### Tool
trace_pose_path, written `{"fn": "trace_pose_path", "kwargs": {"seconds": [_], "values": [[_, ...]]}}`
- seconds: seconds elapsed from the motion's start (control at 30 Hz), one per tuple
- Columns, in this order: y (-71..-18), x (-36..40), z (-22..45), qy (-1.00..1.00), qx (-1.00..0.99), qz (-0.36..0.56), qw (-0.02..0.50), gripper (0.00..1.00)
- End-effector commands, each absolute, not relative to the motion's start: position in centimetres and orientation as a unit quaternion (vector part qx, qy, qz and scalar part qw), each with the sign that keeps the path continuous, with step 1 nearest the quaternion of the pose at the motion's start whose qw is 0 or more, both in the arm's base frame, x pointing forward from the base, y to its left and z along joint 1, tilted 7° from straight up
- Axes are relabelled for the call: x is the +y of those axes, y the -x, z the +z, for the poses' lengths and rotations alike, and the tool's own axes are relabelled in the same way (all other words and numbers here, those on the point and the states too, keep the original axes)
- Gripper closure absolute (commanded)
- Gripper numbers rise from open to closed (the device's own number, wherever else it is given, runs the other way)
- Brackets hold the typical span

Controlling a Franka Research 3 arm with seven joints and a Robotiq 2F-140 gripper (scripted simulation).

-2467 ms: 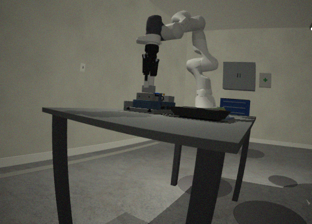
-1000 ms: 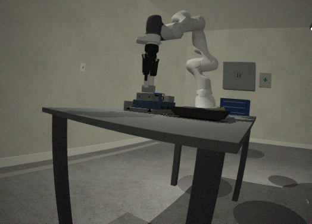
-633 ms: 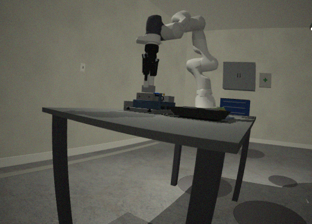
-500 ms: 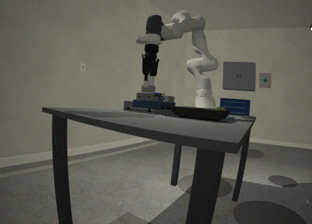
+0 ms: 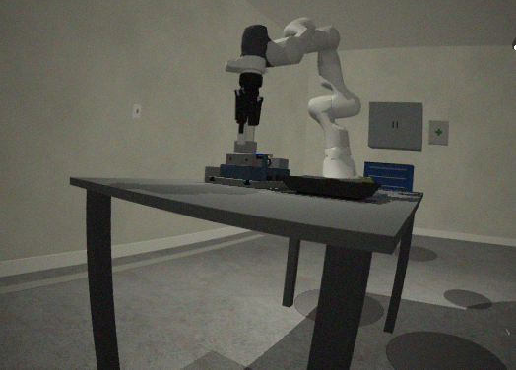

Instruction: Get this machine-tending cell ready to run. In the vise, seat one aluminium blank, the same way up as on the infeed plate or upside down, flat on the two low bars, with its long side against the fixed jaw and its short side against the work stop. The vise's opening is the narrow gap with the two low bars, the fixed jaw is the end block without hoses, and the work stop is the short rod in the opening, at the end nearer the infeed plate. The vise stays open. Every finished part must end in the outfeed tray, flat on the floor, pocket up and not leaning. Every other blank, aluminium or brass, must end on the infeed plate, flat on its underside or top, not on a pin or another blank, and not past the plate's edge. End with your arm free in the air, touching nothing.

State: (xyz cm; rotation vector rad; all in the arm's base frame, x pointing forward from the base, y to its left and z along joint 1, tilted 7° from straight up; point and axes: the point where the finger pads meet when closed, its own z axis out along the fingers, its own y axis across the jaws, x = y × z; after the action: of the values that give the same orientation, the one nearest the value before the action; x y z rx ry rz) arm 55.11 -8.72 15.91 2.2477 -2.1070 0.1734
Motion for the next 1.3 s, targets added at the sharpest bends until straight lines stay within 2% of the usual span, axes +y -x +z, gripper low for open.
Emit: {"fn": "trace_pose_path", "kwargs": {"seconds": [0.0, 1.27], "values": [[-55.30, -8.68, 16.06, -0.730, -0.681, 0.057, 0.026, 1.00], [-55.29, -8.75, 15.24, -0.730, -0.681, 0.057, 0.026, 1.00]]}}
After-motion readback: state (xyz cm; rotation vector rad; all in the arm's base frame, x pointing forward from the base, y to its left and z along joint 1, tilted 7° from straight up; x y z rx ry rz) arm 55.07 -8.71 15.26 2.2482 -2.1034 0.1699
